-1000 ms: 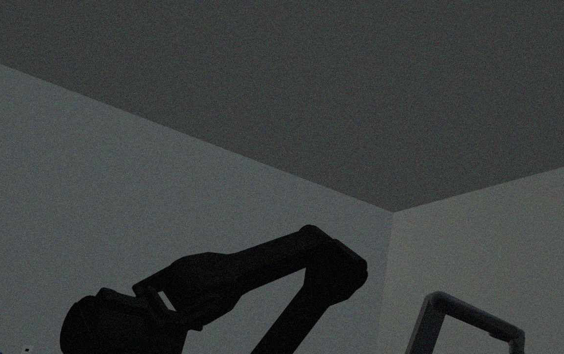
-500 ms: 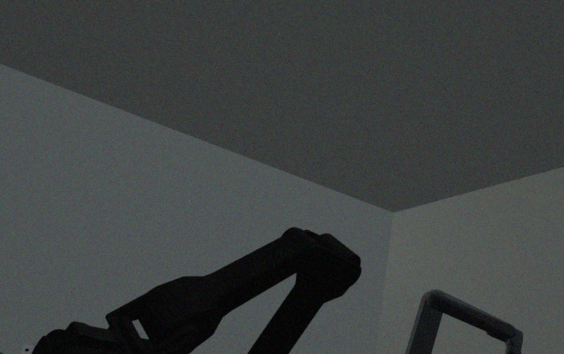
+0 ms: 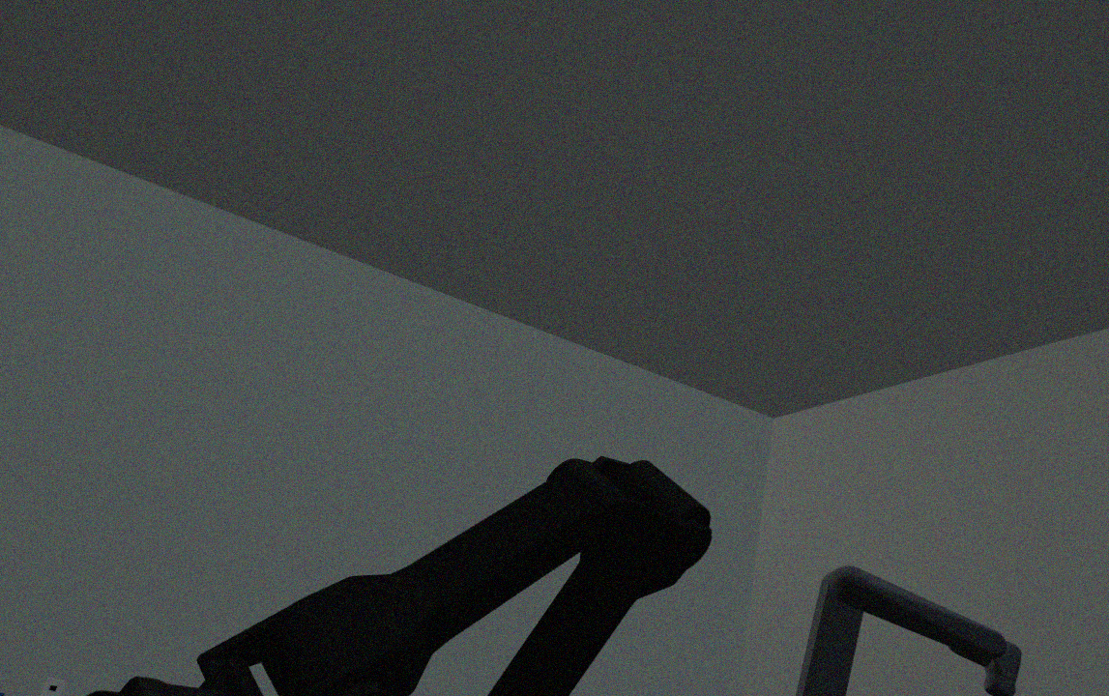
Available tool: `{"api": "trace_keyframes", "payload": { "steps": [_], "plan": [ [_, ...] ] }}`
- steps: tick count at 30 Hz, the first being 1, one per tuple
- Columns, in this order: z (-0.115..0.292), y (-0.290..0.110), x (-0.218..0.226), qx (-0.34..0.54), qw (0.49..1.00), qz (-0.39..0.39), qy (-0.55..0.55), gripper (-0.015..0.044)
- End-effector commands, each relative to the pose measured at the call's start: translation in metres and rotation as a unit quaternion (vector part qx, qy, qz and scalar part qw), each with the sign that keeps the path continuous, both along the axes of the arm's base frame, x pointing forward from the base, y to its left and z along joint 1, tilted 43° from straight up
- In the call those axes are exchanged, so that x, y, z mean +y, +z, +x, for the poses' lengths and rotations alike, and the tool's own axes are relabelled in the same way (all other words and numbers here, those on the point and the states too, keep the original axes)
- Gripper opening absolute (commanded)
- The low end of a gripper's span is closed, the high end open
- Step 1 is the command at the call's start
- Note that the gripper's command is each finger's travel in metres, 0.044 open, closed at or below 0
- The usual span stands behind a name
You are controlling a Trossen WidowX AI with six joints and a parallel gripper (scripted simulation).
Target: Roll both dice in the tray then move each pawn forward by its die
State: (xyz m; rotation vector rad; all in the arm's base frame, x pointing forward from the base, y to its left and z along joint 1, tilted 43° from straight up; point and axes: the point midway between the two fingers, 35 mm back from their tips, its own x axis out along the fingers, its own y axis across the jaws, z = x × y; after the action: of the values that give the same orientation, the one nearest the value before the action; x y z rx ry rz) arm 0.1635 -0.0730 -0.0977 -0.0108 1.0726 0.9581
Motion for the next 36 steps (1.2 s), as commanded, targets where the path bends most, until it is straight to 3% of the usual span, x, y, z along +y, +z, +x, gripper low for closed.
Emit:
{"api": "trace_keyframes", "payload": {
  "steps": [1, 2, 12, 16, 19, 23, 32, 36],
  "plan": [
    [-0.001, -0.004, 0.007, 0.002, 1.0, 0.005, -0.002, 0.0],
    [-0.001, -0.005, 0.007, 0.002, 1.0, 0.005, -0.002, 0.0],
    [0.0, 0.0, 0.0, 0.0, 1.0, 0.0, 0.0, 0.0263],
    [-0.006, 0.032, -0.029, 0.002, 1.0, 0.003, -0.001, 0.0368],
    [-0.007, 0.035, -0.031, 0.003, 1.0, 0.004, -0.002, 0.044],
    [-0.005, 0.042, -0.031, 0.016, 1.0, 0.006, -0.017, 0.044],
    [-0.005, 0.152, -0.007, 0.209, 0.949, 0.046, -0.232, 0.044],
    [-0.008, 0.169, 0.0, 0.239, 0.933, 0.053, -0.265, 0.044]
  ]
}}
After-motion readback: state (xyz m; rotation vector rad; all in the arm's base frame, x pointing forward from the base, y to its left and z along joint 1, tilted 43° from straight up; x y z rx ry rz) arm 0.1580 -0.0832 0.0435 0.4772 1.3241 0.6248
